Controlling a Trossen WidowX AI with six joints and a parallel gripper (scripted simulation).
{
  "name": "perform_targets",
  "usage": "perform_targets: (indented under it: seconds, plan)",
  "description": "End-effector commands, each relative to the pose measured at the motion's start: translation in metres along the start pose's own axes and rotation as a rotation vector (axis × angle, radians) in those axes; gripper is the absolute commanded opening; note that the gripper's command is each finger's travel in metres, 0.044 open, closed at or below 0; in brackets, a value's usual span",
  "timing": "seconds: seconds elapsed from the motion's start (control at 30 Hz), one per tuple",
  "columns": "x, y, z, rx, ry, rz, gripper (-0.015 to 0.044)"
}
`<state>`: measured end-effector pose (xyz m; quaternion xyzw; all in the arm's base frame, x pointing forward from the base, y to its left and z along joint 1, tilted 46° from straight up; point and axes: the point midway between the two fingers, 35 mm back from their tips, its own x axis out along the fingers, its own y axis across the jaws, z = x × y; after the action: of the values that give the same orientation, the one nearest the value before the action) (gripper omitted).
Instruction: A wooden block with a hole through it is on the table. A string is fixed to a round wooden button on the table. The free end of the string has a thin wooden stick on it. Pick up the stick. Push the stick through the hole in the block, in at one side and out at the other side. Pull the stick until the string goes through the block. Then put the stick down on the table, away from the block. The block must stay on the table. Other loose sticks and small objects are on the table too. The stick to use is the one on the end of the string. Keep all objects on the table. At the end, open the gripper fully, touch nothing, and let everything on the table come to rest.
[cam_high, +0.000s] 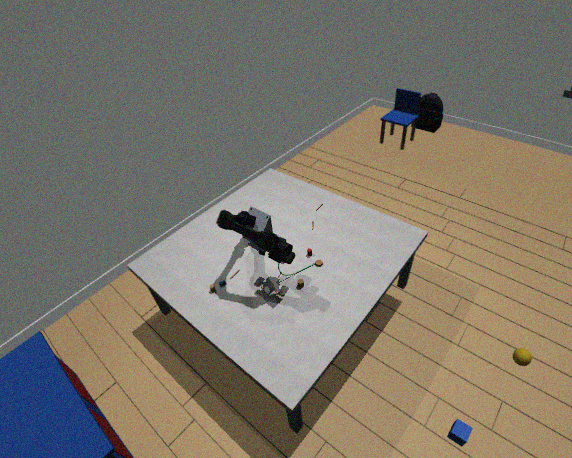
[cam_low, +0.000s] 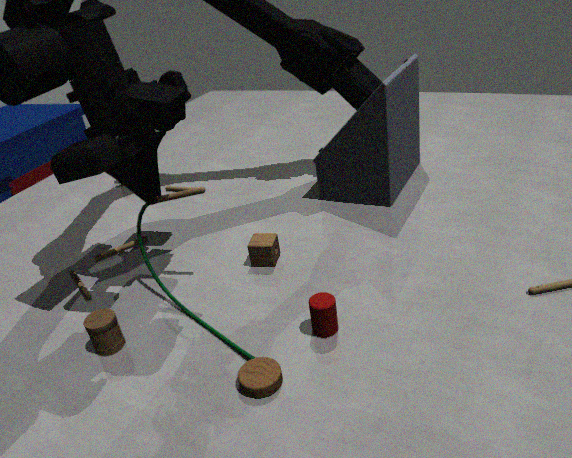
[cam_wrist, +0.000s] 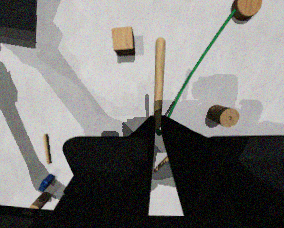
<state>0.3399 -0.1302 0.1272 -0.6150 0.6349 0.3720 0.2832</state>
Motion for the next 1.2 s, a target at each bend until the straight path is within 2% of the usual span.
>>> perform_targets:
  seconds: [0.0,1.17]
  plan:
    - [0.007,0.0,0.001,-0.007,0.022,0.005,0.0]
    - [0.05,0.0,0.005,0.006,0.199,0.007,0.0]
